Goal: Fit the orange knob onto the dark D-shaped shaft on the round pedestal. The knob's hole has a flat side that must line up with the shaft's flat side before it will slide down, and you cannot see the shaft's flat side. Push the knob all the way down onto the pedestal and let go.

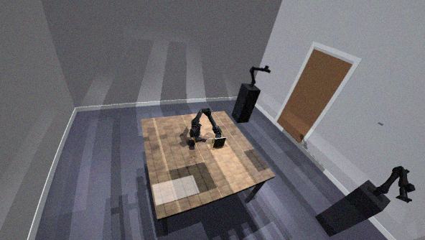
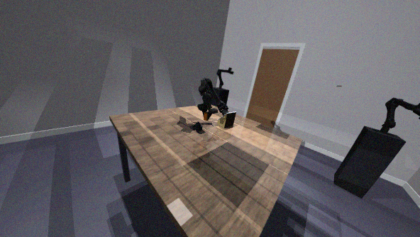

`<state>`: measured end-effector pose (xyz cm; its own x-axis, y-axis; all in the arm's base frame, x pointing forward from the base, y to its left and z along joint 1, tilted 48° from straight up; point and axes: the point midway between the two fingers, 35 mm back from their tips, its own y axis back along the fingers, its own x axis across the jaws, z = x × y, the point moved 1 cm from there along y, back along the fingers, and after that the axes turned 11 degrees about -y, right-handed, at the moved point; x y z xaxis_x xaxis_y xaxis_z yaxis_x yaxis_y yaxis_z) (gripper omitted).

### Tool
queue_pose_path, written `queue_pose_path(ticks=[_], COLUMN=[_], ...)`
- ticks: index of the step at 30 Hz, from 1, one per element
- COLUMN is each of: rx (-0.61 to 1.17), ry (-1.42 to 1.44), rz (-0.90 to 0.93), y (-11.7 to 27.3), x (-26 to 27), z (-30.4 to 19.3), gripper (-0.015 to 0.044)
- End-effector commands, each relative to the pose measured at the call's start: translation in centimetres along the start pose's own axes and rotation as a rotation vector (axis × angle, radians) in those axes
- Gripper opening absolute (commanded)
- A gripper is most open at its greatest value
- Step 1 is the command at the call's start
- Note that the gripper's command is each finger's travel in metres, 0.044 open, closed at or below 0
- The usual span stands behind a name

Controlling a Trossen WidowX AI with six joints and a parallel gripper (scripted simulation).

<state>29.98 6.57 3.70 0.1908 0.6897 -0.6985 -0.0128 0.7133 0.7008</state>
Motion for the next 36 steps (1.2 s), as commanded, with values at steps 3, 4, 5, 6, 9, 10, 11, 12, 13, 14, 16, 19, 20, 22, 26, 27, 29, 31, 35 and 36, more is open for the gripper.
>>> queue_pose_path(ticks=[3,4,5,6,9,10,11,12,13,14,16,19,20,22,26,27,29,31,35,36], rx=[-0.015,-0.016,-0.016,-0.017,-0.018,-0.019,-0.019,-0.019,-0.02,-0.02,-0.02,-0.02,-0.02,-0.02,-0.021,-0.021,-0.021,-0.021,-0.021,-0.021], ry=[0.007,0.008,0.008,0.009,0.011,0.011,0.012,0.013,0.013,0.014,0.015,0.016,0.017,0.017,0.017,0.017,0.017,0.017,0.017,0.017], rz=[-0.005,-0.007,-0.009,-0.01,-0.016,-0.018,-0.02,-0.023,-0.025,-0.027,-0.032,-0.038,-0.04,-0.041,-0.041,-0.041,-0.041,-0.041,-0.042,-0.042], y=[-0.3,-0.4,-0.4,-0.5,-0.8,-0.9,-1.0,-1.1,-1.1,-1.2,-1.4,-1.6,-1.7,-1.7,-2.2,-2.5,-3.1,-3.8,-4.3,-4.3], x=[-1.8,-2.1,-2.4,-2.7,-3.5,-3.8,-4.1,-4.4,-4.7,-5.0,-5.5,-6.3,-6.5,-6.6,-6.6,-6.6,-6.6,-6.7,-6.7,-6.7], z=[1.1,1.2,1.4,1.5,1.9,2.0,2.1,2.2,2.4,2.5,2.7,2.9,3.0,3.0,3.0,3.0,3.0,3.0,3.0,3.0], gripper=[0.0,0.0,0.0,0.0,0.0,0.0,0.0,0.0,0.0,0.0,0.0,0.0,0.0,0.0,0.0,0.0,0.0,0.0,0.0,0.0])
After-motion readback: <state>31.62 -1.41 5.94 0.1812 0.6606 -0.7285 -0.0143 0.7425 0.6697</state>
